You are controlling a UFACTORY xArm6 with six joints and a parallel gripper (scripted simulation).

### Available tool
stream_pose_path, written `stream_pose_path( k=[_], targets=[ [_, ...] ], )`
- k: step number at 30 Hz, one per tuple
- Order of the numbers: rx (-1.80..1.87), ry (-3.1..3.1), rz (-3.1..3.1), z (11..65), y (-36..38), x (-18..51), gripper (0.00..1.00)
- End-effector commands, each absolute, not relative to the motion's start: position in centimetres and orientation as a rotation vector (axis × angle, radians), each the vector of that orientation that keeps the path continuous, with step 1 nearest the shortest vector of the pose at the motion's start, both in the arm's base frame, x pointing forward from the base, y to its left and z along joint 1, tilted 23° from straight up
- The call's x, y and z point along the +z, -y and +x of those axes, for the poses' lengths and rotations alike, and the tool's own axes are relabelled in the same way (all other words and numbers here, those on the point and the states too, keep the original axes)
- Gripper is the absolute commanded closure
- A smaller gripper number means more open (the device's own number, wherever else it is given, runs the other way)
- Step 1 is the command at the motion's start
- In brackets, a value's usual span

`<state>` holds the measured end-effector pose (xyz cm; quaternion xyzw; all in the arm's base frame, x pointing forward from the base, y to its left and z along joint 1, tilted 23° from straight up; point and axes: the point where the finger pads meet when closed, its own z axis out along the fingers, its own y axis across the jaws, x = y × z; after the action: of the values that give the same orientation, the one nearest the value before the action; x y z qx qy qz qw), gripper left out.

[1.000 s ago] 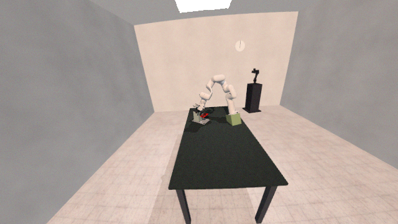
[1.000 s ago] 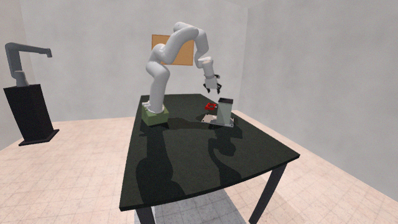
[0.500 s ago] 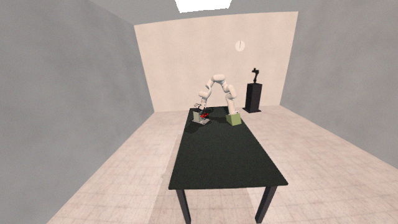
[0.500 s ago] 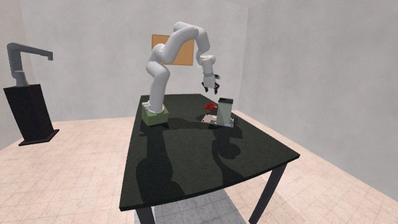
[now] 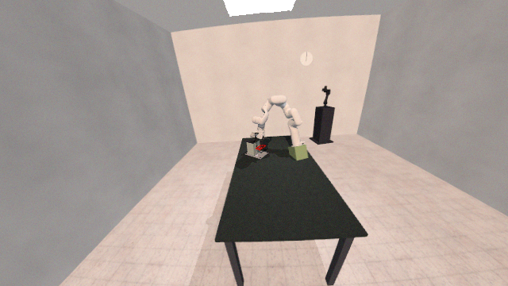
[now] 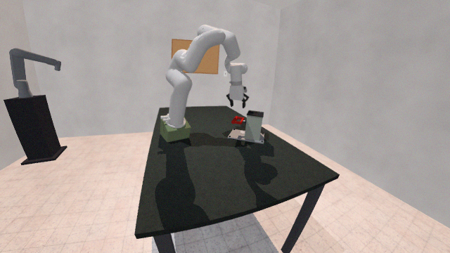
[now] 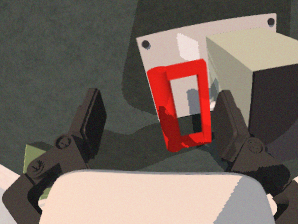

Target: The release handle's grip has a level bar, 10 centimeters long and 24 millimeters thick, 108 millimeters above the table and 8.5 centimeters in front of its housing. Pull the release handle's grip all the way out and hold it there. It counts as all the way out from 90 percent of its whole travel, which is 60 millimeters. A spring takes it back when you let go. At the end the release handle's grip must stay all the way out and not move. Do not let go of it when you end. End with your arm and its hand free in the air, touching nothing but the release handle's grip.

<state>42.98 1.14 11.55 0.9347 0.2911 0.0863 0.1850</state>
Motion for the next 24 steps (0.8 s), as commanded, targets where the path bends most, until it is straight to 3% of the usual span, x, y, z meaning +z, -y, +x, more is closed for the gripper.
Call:
stream_pose_path(
  k=[1, 24],
  targets=[
    [0.096, -0.916, 2.598, 41.2, 0.8, 12.2, 0.0],
    [-0.114, -1.055, 2.538, 38.3, 3.2, 13.2, 0.0]
  ],
)
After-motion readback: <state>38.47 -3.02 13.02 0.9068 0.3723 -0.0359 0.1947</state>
